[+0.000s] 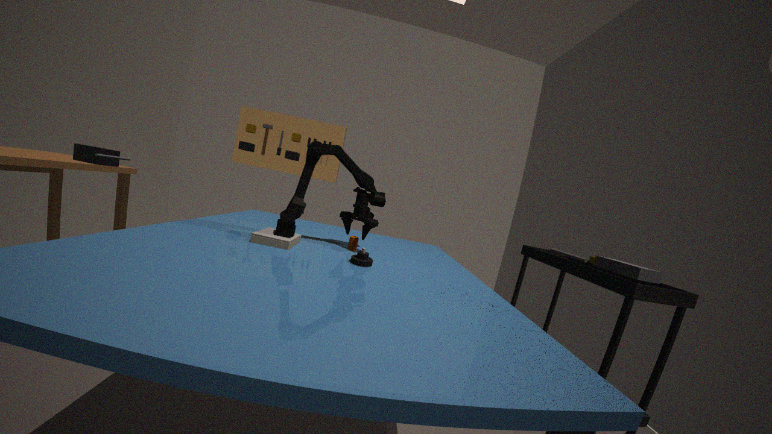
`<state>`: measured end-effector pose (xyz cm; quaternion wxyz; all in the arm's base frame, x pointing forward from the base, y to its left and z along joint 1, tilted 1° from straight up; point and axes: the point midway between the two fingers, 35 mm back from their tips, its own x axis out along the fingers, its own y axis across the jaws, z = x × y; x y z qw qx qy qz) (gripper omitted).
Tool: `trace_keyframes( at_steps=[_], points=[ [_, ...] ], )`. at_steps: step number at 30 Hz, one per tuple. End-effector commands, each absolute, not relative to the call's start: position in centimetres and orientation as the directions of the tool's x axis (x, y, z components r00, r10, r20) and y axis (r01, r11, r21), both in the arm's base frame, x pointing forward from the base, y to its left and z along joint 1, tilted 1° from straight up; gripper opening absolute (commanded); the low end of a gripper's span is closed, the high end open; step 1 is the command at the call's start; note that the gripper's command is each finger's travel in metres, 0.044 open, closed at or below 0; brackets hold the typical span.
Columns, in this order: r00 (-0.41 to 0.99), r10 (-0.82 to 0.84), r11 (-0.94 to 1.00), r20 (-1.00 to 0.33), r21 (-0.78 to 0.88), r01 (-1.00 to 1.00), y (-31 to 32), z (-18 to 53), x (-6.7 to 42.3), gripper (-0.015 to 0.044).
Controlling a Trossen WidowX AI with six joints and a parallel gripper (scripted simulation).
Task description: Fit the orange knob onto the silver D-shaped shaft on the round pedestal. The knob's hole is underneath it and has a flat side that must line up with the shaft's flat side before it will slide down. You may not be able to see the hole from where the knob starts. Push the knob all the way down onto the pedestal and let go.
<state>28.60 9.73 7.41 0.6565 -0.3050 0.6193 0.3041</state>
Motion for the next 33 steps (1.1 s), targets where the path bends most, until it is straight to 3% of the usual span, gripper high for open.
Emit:
trace_keyframes(
  at_steps=[1,30,33],
  points=[
    [0.045,0.014,0.625,-0.999,-0.026,-0.780,9.6,6.6,28.5,0.0440],
    [0.044,0.014,0.625,-0.999,-0.026,-0.780,9.5,2.2,28.5,0.0440],
    [0.044,0.014,0.625,-0.999,-0.026,-0.780,9.5,2.2,28.5,0.0361]
  ],
)
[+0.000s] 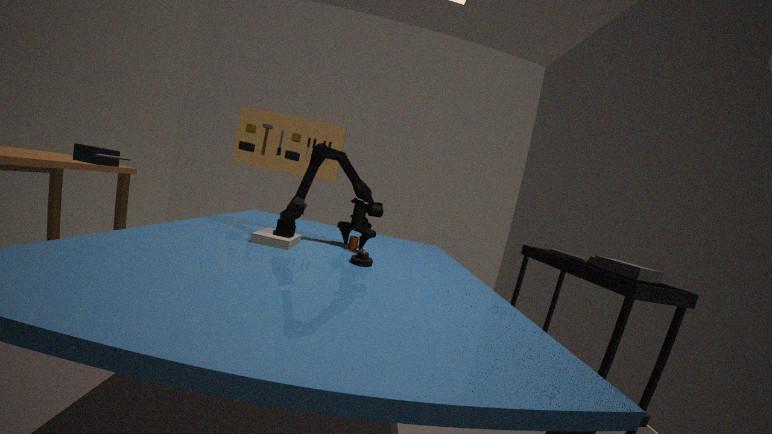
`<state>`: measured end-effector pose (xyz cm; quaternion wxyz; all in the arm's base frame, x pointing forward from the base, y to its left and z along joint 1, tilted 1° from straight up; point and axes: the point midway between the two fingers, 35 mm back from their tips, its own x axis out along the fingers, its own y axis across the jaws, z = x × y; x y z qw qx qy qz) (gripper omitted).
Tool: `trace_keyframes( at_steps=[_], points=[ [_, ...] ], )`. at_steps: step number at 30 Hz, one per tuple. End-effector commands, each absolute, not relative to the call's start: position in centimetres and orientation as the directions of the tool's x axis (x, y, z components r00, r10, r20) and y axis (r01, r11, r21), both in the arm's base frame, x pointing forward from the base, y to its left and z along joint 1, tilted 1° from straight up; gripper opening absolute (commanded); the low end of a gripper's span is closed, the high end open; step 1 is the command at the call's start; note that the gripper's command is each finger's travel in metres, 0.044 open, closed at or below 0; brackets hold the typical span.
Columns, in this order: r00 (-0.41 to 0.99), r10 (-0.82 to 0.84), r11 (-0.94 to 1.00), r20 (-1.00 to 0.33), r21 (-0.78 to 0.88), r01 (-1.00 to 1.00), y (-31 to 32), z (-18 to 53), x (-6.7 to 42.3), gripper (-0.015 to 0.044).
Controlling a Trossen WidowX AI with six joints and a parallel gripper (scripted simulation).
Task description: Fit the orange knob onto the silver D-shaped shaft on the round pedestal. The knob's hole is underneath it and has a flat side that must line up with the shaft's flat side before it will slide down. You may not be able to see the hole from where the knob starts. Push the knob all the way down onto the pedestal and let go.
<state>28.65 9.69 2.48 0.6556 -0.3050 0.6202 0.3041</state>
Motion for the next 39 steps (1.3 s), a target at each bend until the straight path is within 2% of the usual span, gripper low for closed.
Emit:
trace_keyframes(
  at_steps=[1,7,13,18,39],
  points=[
    [0.044,0.014,0.625,-0.999,-0.026,-0.780,9.5,2.2,28.5,0.0335],
    [0.044,0.014,0.625,-0.999,-0.026,-0.780,9.5,2.2,28.5,0.0177],
    [0.044,0.014,0.625,-0.999,-0.026,-0.780,9.5,2.2,28.5,0.0138],
    [0.071,0.027,0.656,-0.997,-0.036,-0.754,9.7,2.9,28.6,0.0006],
    [0.050,0.017,0.631,-0.999,-0.028,-0.775,9.6,13.9,28.6,0.0000]
  ],
)
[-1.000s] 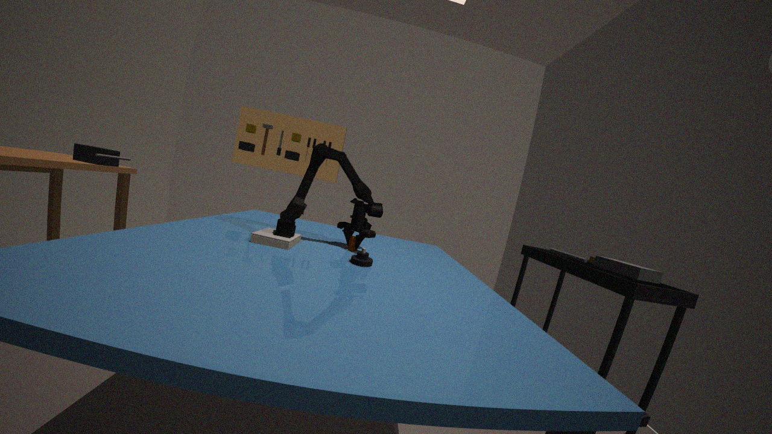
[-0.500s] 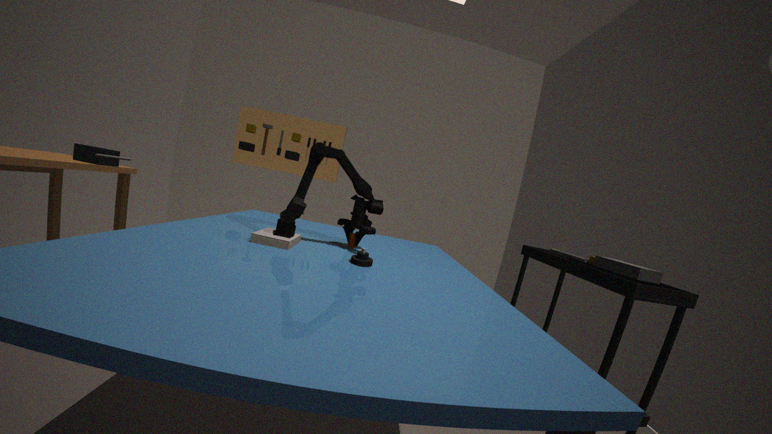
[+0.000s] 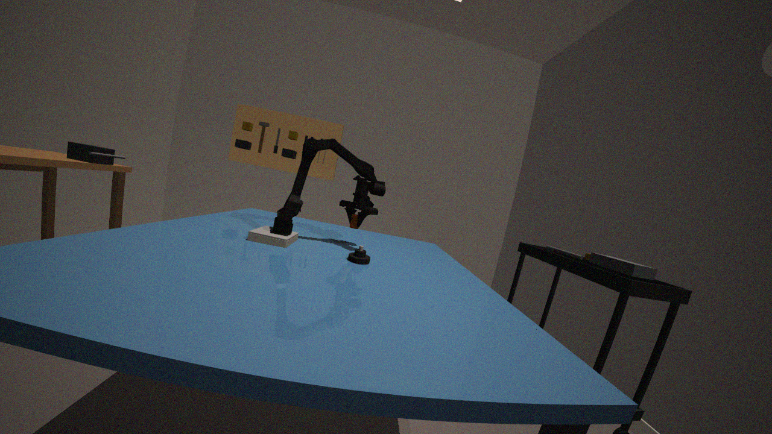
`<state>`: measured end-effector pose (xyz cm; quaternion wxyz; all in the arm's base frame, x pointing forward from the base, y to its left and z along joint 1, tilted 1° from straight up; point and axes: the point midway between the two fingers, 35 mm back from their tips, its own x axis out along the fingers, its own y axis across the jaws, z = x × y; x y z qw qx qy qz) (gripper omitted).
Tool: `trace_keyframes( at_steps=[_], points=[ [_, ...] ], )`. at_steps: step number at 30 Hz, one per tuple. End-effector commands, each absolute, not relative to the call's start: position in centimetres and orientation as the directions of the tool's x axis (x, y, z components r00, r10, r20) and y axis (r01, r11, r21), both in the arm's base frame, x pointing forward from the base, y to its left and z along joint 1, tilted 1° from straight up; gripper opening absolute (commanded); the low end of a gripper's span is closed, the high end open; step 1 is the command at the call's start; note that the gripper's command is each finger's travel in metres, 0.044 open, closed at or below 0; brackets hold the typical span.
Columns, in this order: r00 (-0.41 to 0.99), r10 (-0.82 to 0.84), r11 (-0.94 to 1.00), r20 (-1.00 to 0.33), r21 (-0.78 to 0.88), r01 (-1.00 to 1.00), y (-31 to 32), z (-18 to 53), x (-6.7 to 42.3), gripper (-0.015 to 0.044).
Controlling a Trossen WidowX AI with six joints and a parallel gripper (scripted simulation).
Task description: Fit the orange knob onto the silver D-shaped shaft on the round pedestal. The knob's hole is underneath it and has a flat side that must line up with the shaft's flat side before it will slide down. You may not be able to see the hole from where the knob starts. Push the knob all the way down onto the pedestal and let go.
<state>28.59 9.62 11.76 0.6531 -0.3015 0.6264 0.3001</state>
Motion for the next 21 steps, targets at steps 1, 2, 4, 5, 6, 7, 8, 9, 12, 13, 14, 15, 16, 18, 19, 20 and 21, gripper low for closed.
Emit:
trace_keyframes(
  at_steps=[1,2,4,5,6,7,8,9,12,13,14,15,16,18,19,20,21],
  points=[
    [0.049,0.016,0.629,-0.999,-0.028,-0.777,9.5,14.4,28.5,0.0000],
    [0.048,0.015,0.628,-0.999,-0.027,-0.778,9.5,14.9,28.3,0.0000],
    [0.046,0.014,0.626,-0.999,-0.026,-0.779,9.4,15.9,28.1,0.0000],
    [0.045,0.014,0.625,-0.999,-0.026,-0.780,9.3,16.2,28.0,0.0000],
    [0.045,0.014,0.625,-0.999,-0.026,-0.780,9.3,16.3,28.0,0.0000],
    [0.045,0.014,0.625,-0.999,-0.026,-0.780,9.3,16.3,28.0,0.0000],
    [0.045,0.014,0.625,-0.999,-0.026,-0.780,9.3,16.3,28.0,0.0000],
    [0.046,0.013,0.626,-0.999,-0.027,-0.780,9.3,16.2,28.0,0.0000],
    [0.062,-0.003,0.627,-0.998,-0.050,-0.777,9.4,16.2,27.9,0.0000],
    [0.073,-0.013,0.628,-0.997,-0.065,-0.776,9.4,16.3,27.8,0.0000],
    [0.087,-0.025,0.628,-0.996,-0.083,-0.774,9.4,16.4,27.7,0.0000],
    [0.103,-0.039,0.627,-0.994,-0.104,-0.772,9.5,16.5,27.7,0.0000],
    [0.121,-0.054,0.626,-0.991,-0.127,-0.769,9.5,16.7,27.6,0.0000],
    [0.157,-0.084,0.624,-0.984,-0.175,-0.762,9.6,17.1,27.4,0.0000],
    [0.175,-0.099,0.622,-0.980,-0.198,-0.758,9.6,17.4,27.3,0.0000],
    [0.192,-0.114,0.619,-0.975,-0.221,-0.753,9.6,17.6,27.2,0.0000],
    [0.209,-0.127,0.617,-0.970,-0.243,-0.749,9.6,17.8,27.1,0.0000]
  ],
)
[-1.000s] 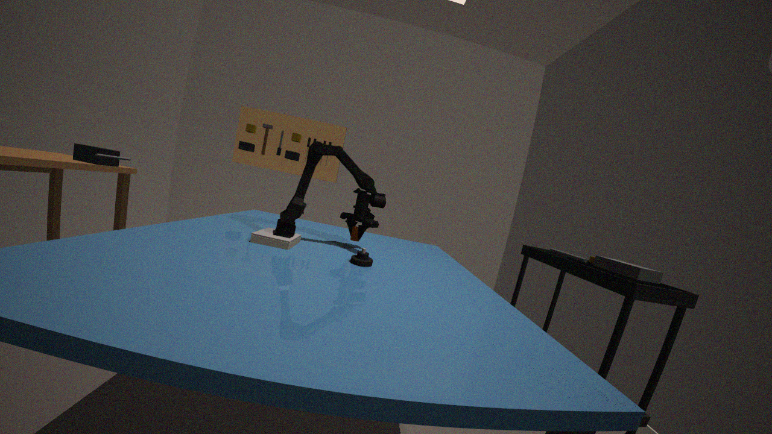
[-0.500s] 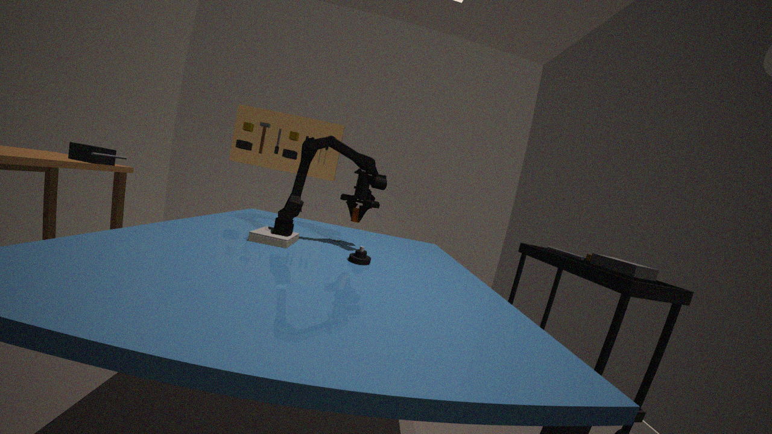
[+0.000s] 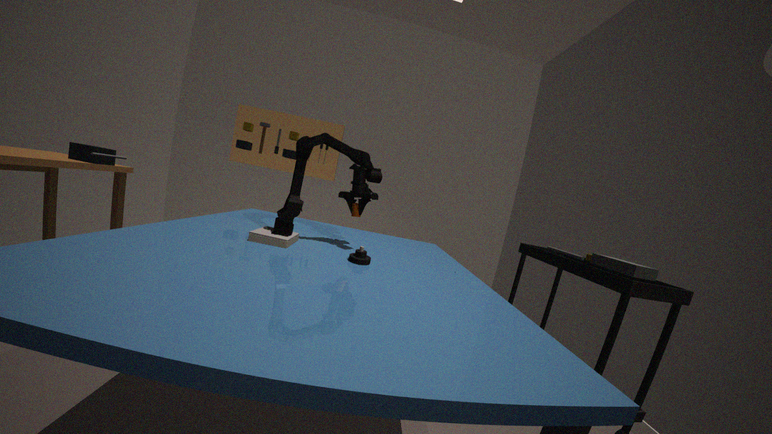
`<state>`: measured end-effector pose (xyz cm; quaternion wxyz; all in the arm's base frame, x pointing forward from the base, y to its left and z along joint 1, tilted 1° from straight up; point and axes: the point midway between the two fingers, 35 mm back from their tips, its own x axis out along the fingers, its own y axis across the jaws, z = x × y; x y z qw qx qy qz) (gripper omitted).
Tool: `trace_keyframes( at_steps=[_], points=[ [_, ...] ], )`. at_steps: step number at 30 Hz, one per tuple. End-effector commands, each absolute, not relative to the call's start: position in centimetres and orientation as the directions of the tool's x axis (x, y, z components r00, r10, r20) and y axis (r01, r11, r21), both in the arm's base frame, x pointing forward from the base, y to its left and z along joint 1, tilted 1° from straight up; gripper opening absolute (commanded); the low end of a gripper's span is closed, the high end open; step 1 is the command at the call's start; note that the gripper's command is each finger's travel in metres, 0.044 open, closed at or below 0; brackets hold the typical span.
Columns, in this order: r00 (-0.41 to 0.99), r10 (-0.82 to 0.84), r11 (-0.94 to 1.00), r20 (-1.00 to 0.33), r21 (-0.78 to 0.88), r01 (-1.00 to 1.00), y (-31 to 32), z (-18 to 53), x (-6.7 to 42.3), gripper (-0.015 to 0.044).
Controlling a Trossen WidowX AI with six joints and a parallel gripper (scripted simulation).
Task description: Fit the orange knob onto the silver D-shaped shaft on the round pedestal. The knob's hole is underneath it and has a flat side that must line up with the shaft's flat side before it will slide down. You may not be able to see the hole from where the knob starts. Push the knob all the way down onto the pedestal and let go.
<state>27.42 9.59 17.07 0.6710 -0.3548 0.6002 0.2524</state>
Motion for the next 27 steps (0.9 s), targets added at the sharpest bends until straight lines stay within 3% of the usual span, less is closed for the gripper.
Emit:
trace_keyframes(
  at_steps=[1,27],
  points=[
    [0.226,-0.141,0.614,-0.964,-0.264,-0.744,9.7,18.0,27.1,0.0000],
    [0.583,-0.445,0.448,-0.680,-0.733,-0.512,10.1,23.4,25.1,0.0000]
  ],
)
